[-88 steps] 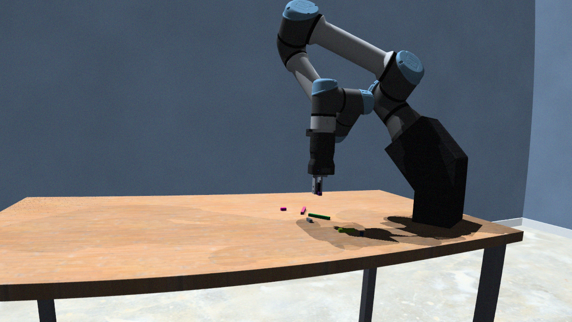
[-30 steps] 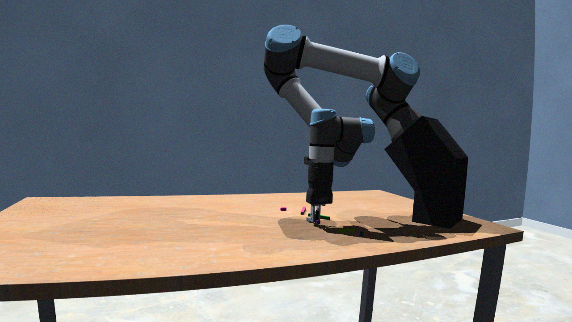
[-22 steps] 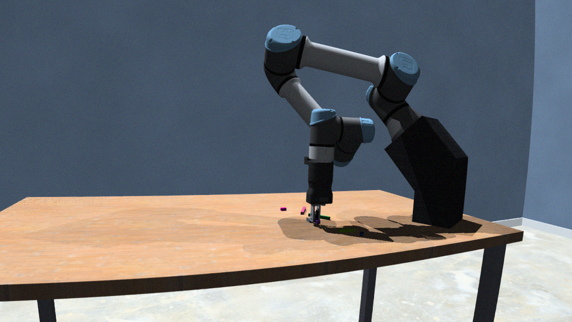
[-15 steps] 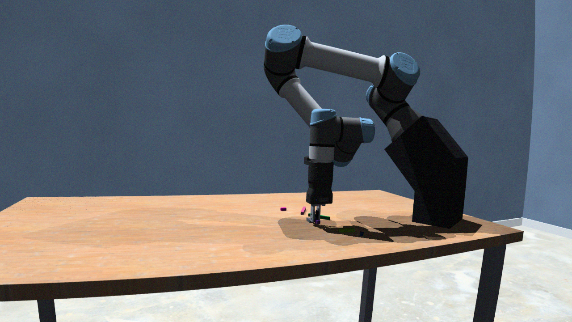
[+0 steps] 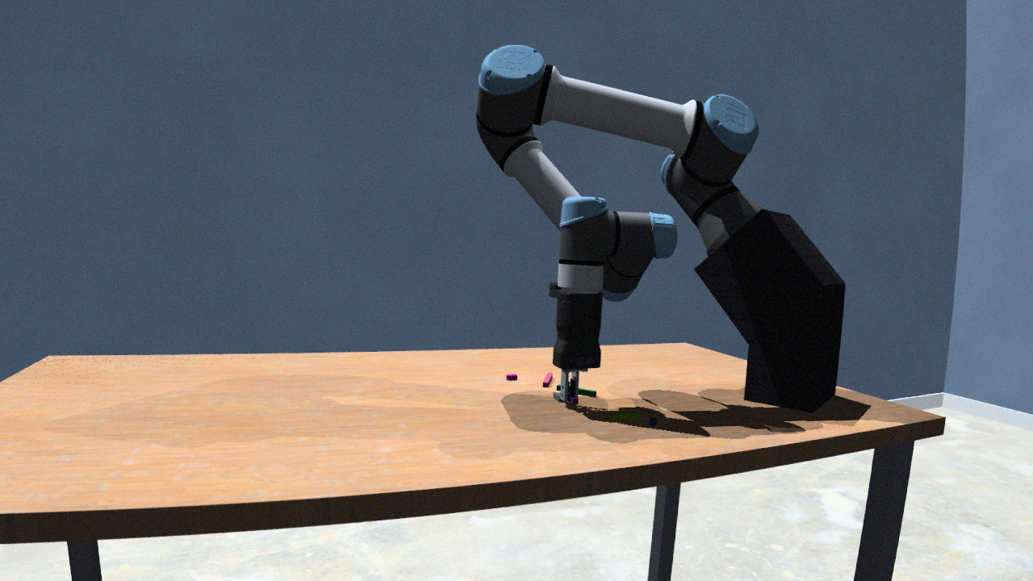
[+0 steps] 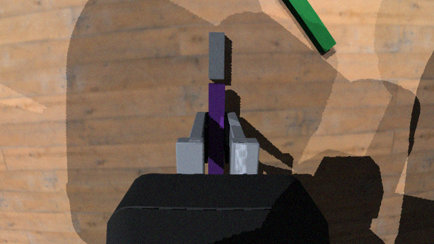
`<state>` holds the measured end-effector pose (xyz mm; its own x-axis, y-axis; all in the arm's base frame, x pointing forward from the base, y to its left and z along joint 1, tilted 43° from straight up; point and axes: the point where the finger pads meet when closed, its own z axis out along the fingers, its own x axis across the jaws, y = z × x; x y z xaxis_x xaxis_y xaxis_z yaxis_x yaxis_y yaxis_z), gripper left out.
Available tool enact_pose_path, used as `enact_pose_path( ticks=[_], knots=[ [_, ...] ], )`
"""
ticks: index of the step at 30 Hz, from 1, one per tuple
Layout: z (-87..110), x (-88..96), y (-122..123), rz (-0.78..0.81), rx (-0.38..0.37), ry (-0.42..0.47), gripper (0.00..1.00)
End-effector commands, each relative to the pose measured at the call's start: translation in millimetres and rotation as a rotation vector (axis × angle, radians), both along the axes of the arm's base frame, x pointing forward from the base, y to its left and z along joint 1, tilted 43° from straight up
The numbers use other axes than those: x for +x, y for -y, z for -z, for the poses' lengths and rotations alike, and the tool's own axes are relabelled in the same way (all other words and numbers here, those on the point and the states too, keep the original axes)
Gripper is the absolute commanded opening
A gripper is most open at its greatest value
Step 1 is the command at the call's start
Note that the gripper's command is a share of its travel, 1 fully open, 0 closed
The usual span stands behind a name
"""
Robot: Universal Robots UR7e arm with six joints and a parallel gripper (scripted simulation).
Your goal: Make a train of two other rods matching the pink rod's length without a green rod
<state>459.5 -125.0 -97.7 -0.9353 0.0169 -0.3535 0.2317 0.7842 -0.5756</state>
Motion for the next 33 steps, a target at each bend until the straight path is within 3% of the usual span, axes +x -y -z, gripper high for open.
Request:
enact_pose_path(
  ticks=[1,33],
  knots=[
    [1.6,0.9,1.4,-0.001,0.0,0.001,0.24],
    [8.0,3.2,6.8,-0.001,0.0,0.001,0.24]
  ],
)
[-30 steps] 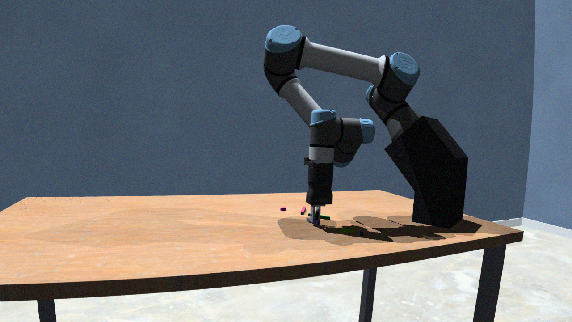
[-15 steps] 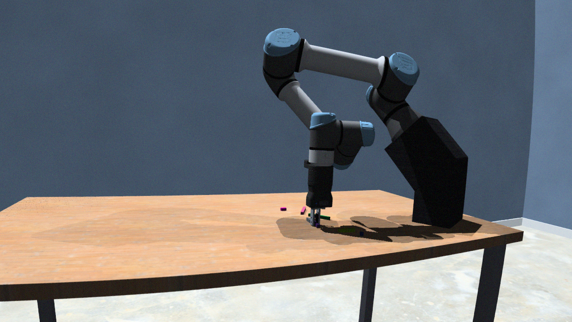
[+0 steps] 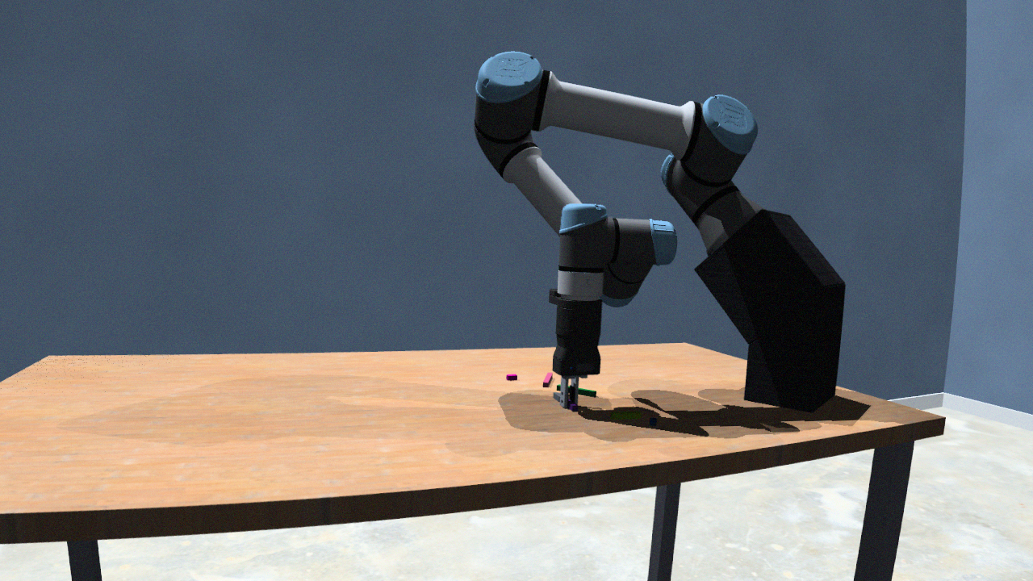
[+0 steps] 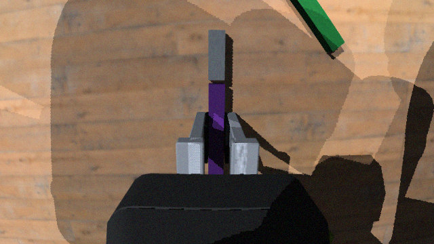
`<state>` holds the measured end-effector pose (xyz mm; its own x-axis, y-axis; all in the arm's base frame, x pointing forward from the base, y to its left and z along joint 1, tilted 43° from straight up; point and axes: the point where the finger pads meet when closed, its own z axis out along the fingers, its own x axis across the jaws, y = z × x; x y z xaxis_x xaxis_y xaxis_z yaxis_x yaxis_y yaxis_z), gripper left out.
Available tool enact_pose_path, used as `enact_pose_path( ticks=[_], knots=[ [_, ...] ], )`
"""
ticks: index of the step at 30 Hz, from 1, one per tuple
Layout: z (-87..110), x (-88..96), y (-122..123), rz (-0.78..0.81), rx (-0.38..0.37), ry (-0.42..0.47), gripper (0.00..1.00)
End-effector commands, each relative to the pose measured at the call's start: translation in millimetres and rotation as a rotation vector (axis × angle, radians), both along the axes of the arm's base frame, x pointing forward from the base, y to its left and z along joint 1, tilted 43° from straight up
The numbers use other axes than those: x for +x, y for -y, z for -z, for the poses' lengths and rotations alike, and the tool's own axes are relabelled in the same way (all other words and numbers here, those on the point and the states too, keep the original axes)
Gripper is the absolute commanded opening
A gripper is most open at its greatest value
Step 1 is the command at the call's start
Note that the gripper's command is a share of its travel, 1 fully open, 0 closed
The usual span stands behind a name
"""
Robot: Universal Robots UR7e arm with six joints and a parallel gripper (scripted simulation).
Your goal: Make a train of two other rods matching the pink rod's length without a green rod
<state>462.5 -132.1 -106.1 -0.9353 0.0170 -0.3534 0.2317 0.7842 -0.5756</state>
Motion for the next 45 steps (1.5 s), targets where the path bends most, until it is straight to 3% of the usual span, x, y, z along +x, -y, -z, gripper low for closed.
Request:
enact_pose_path(
  ticks=[1,19,20,24,25,33,34,45],
  knots=[
    [-0.4,0.2,-0.3,-0.001,0.0,0.001,0.24],
    [-0.4,0.2,-0.3,-0.001,0.0,0.001,0.24],
    [-0.4,0.2,-0.3,-0.001,0.0,0.001,0.3],
    [-0.4,0.2,-0.3,-0.001,0.0,0.001,0.3],
    [-0.4,0.2,-0.3,-0.001,0.0,0.001,0.36],
    [-0.4,0.2,-0.3,-0.001,0.0,0.001,0.48],
    [-0.4,0.2,-0.3,-0.001,0.0,0.001,0.54],
    [-0.4,0.2,-0.3,-0.001,0.0,0.001,0.54]
  ],
)
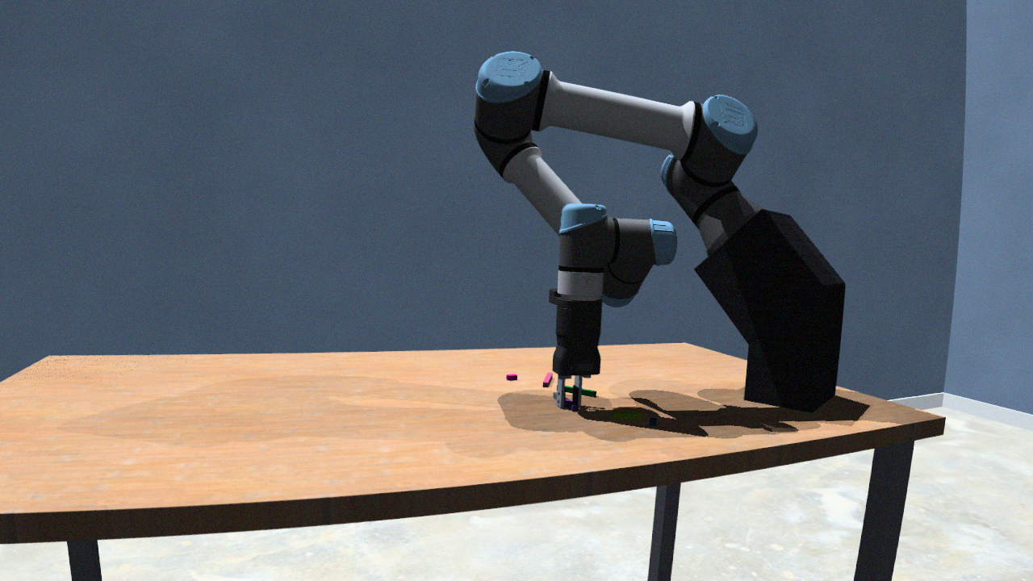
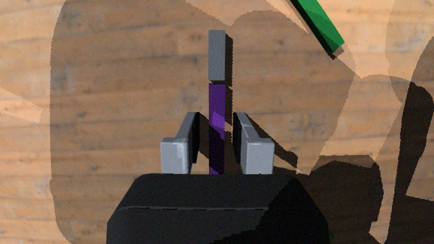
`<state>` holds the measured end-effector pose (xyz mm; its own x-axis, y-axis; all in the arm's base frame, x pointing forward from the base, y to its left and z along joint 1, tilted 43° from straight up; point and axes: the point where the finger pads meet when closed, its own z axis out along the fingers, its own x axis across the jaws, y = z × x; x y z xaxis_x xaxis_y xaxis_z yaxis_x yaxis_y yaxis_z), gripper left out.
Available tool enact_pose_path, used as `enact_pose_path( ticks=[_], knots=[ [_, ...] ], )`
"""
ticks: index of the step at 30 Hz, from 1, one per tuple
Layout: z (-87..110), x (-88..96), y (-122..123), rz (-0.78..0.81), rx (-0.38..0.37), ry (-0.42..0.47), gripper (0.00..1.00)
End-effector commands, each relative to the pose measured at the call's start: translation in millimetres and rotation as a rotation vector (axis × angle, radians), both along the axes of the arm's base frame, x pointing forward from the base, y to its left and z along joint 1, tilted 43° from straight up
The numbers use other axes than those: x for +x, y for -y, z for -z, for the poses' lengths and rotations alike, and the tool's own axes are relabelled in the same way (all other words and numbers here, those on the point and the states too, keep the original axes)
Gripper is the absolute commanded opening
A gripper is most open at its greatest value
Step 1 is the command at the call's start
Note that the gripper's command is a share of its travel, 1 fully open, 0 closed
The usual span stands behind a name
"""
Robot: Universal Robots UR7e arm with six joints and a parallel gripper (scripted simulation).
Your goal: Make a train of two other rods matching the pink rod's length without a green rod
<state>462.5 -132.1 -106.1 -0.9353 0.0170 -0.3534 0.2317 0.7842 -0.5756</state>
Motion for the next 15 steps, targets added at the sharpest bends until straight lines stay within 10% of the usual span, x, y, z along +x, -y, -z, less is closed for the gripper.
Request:
enact_pose_path(
  ticks=[1,15],
  knots=[
    [-0.5,0.2,0,-0.001,0.0,0.001,0.54],
    [-25.8,-9.0,-22,-0.001,0.0,0.001,0.54]
  ],
)
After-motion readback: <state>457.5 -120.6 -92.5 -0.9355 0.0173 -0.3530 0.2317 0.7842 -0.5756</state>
